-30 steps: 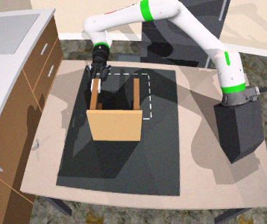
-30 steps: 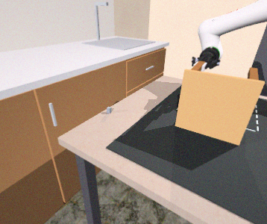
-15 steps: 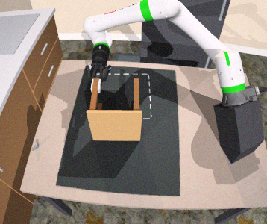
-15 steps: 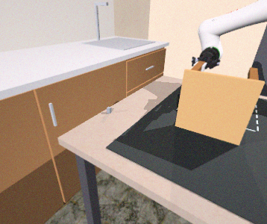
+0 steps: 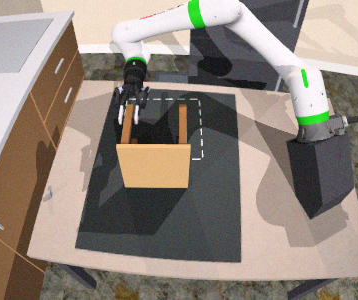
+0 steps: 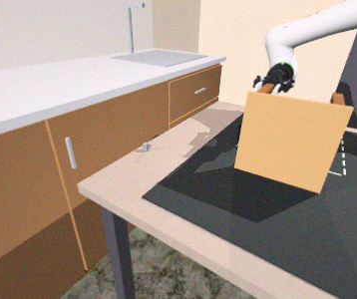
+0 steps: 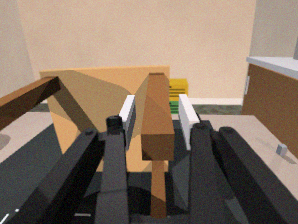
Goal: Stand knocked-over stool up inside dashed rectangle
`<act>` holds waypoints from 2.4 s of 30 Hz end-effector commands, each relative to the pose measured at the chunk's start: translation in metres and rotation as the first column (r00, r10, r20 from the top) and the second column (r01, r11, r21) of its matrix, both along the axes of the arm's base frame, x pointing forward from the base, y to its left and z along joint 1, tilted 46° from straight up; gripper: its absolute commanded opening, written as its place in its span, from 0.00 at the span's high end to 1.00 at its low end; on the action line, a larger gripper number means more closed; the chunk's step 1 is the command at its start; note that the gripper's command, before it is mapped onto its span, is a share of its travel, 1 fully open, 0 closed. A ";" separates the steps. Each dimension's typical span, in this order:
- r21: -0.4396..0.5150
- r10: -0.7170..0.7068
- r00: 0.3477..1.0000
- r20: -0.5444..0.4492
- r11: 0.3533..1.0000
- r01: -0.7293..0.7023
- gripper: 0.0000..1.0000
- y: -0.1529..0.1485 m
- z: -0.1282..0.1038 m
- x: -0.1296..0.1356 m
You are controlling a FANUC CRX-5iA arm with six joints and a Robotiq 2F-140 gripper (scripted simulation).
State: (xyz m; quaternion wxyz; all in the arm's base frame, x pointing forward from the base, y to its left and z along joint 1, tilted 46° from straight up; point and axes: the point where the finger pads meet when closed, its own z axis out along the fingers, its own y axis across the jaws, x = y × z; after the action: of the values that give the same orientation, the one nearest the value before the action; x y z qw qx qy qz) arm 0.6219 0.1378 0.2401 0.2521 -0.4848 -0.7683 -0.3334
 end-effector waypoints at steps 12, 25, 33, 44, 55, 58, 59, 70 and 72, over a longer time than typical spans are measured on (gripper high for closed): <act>0.000 0.001 1.000 0.002 1.000 -0.001 0.61 0.001 0.001 0.000; 0.000 0.001 1.000 0.002 1.000 -0.001 0.61 -0.004 0.005 0.000; 0.000 0.001 1.000 0.002 1.000 -0.001 0.61 -0.028 0.026 0.002; 0.000 0.001 1.000 0.002 1.000 -0.001 0.61 -0.061 0.054 0.005; 0.000 0.001 1.000 0.002 1.000 -0.001 0.61 -0.068 0.060 0.006; 0.000 0.001 1.000 0.002 1.000 -0.001 0.61 -0.067 0.062 0.005; 0.000 0.001 1.000 0.002 1.000 -0.001 0.61 -0.067 0.062 0.005; 0.000 0.001 1.000 0.002 1.000 -0.001 0.61 -0.046 0.087 -0.010; 0.000 0.001 1.000 0.002 1.000 -0.001 0.61 -0.040 0.094 -0.014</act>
State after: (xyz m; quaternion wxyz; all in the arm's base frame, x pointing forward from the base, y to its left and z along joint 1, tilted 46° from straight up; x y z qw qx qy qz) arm 0.6149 0.0877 0.3213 0.2524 -0.4845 -0.7683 -0.3335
